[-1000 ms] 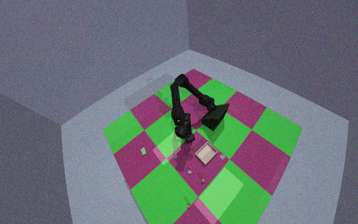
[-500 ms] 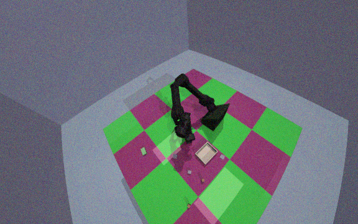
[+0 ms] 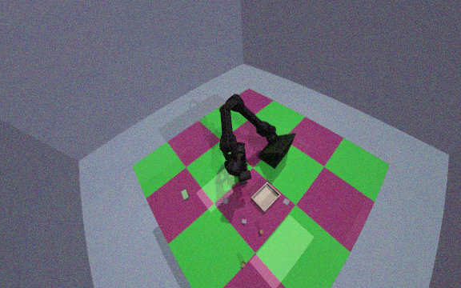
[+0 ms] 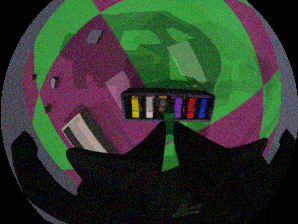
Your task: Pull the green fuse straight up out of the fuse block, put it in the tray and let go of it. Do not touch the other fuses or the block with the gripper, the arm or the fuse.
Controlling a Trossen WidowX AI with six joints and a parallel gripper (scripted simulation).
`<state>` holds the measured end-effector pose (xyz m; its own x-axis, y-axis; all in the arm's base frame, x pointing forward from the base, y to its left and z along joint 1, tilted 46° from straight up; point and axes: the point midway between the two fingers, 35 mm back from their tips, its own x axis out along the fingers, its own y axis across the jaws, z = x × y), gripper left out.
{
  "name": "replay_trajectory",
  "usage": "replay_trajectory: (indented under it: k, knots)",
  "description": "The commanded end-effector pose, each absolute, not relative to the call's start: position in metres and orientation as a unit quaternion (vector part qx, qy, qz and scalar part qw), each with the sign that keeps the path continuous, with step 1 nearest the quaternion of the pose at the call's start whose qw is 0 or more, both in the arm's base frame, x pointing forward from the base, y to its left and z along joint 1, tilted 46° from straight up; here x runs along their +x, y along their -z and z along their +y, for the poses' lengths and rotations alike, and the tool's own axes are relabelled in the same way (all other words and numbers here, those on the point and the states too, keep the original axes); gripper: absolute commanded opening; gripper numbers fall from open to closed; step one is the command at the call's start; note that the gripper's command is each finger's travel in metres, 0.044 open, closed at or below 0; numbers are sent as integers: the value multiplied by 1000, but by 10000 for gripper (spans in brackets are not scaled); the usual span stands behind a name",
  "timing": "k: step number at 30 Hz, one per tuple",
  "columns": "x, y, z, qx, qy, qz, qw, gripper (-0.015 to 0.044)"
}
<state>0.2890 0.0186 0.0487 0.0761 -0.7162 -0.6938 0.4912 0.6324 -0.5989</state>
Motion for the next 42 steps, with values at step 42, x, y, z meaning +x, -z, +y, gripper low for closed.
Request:
replay_trajectory:
  k: [42]
  knots:
    - [292,80,160,-95,412,537,730,0]
